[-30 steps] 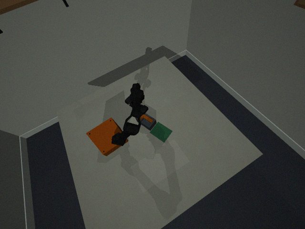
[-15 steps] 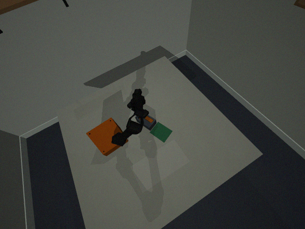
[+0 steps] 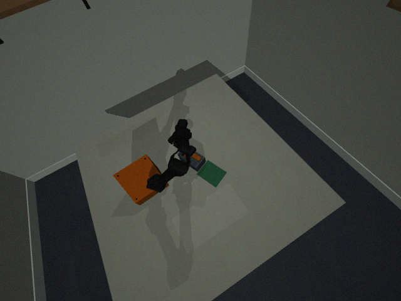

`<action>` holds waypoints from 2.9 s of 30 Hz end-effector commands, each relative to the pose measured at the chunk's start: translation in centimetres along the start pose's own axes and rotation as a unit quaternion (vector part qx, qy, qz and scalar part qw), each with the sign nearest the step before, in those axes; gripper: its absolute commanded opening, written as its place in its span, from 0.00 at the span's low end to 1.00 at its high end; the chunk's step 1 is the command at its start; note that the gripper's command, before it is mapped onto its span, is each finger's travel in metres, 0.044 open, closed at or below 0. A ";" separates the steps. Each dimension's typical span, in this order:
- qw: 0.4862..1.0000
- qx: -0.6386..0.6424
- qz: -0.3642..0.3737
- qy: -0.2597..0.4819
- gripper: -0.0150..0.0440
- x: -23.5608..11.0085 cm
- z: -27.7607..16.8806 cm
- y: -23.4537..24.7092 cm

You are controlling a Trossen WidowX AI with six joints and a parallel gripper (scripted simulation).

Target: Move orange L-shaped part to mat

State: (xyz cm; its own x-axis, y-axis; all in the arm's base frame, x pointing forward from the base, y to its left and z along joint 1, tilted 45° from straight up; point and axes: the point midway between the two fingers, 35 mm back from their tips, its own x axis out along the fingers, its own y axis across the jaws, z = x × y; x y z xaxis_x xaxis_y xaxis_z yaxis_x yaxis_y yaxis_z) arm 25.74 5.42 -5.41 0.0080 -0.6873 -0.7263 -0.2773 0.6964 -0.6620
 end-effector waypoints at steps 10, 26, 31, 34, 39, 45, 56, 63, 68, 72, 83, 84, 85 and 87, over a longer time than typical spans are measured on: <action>1.000 -0.004 -0.004 0.002 0.56 2.3 -0.1 0.0; 1.000 -0.004 -0.005 0.002 0.56 2.5 -0.1 0.0; 1.000 -0.002 0.002 0.000 0.56 2.3 -0.1 0.2; 1.000 -0.002 0.002 0.000 0.56 2.3 -0.1 0.2; 1.000 -0.003 -0.001 0.001 0.56 1.7 -0.1 0.7; 1.000 -0.004 -0.004 0.001 0.56 0.9 -0.1 1.2; 1.000 -0.005 -0.002 0.002 0.56 -8.6 -0.1 0.2; 1.000 -0.007 -0.003 -0.005 0.56 -8.3 0.2 0.4; 1.000 -0.007 -0.003 -0.005 0.56 -8.3 0.2 0.4; 1.000 -0.007 -0.003 -0.005 0.56 -8.3 0.2 0.4; 1.000 0.002 -0.003 -0.005 0.60 -8.3 0.2 0.3; 1.000 0.020 -0.003 -0.005 0.65 -8.3 0.3 0.1; 0.999 0.046 -0.002 -0.005 0.69 -8.3 0.3 -0.1; 0.993 0.122 -0.002 -0.005 0.73 -8.4 0.5 -0.9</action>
State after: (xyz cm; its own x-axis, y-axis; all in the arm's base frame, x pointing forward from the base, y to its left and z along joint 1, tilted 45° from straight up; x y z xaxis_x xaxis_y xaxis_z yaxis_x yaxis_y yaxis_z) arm 25.92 11.17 0.43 0.0139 -0.6896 -0.7241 -0.1802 0.7105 -0.6802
